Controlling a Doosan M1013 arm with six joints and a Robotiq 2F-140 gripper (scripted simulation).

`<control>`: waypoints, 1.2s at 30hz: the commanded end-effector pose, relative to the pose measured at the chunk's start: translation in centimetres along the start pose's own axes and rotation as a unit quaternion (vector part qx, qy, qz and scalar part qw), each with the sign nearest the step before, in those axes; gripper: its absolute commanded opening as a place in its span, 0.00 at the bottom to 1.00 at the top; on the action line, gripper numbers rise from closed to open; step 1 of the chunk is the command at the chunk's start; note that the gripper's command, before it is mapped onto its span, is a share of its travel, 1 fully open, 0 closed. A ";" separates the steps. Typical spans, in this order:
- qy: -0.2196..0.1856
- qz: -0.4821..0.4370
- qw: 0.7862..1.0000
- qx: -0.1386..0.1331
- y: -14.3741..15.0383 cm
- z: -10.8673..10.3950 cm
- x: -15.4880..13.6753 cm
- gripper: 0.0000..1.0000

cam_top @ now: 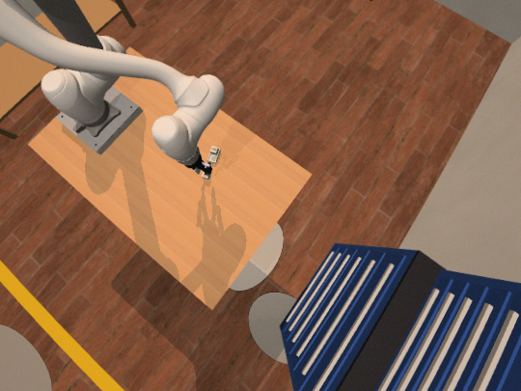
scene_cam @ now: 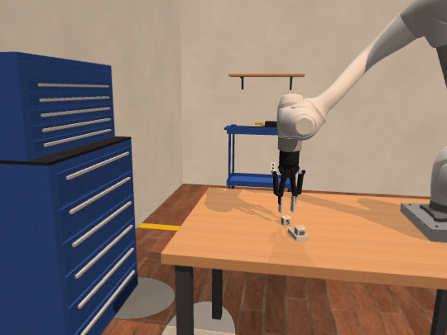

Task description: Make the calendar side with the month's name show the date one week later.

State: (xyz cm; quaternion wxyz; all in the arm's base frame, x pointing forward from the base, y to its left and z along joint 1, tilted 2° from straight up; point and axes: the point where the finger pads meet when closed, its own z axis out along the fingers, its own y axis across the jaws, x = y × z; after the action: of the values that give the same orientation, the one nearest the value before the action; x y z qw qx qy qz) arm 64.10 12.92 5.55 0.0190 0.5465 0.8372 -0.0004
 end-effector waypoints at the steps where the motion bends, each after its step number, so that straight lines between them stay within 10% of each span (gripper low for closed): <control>1: 0.000 0.000 1.000 0.000 0.0 0.2 0.0 0.36; 36: 0.000 0.000 1.000 0.000 0.0 1.1 0.0 0.36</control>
State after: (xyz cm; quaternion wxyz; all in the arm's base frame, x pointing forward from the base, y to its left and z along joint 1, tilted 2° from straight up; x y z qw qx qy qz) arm 64.13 12.90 4.40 0.0190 0.5465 0.8372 -0.0004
